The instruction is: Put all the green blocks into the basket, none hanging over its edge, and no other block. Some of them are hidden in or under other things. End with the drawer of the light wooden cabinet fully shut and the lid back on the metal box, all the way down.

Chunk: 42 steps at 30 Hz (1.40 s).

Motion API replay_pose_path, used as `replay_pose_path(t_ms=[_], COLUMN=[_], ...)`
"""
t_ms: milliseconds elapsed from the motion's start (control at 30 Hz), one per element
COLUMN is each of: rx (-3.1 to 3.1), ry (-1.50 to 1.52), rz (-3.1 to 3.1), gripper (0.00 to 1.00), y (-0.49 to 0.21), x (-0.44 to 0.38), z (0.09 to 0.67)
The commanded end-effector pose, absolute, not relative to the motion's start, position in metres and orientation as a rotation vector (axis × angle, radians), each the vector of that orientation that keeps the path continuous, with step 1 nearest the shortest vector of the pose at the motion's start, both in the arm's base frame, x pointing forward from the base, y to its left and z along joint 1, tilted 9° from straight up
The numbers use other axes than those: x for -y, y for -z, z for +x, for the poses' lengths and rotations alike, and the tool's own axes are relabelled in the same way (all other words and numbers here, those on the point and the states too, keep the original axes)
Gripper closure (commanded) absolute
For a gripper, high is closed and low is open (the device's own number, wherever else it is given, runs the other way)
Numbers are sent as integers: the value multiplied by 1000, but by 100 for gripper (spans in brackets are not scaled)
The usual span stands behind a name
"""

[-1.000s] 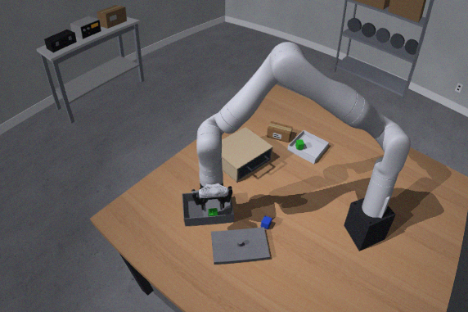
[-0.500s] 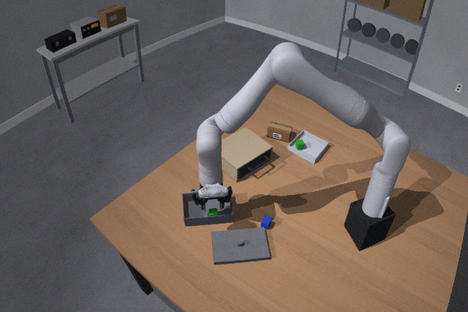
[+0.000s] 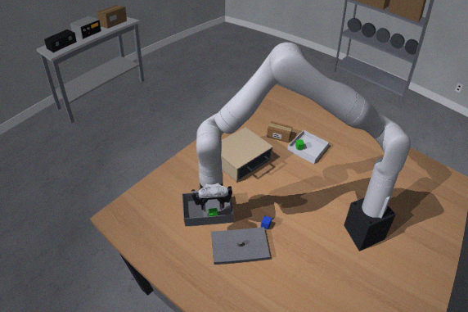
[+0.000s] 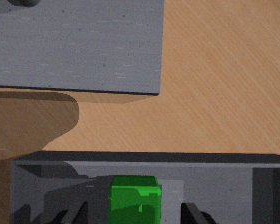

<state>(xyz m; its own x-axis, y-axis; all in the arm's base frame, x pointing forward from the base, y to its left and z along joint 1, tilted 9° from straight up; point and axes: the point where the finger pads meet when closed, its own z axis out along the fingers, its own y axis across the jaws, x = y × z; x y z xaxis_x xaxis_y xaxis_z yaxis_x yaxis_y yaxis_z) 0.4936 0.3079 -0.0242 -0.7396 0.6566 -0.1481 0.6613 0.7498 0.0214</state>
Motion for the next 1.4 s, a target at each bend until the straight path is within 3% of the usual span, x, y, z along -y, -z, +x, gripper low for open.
replay_pose_path(t_ms=[0, 1367], rx=[-2799, -2799], ry=[46, 46], rz=[1060, 1060], gripper=[37, 37], y=[23, 44], x=[-309, -307], z=[494, 497])
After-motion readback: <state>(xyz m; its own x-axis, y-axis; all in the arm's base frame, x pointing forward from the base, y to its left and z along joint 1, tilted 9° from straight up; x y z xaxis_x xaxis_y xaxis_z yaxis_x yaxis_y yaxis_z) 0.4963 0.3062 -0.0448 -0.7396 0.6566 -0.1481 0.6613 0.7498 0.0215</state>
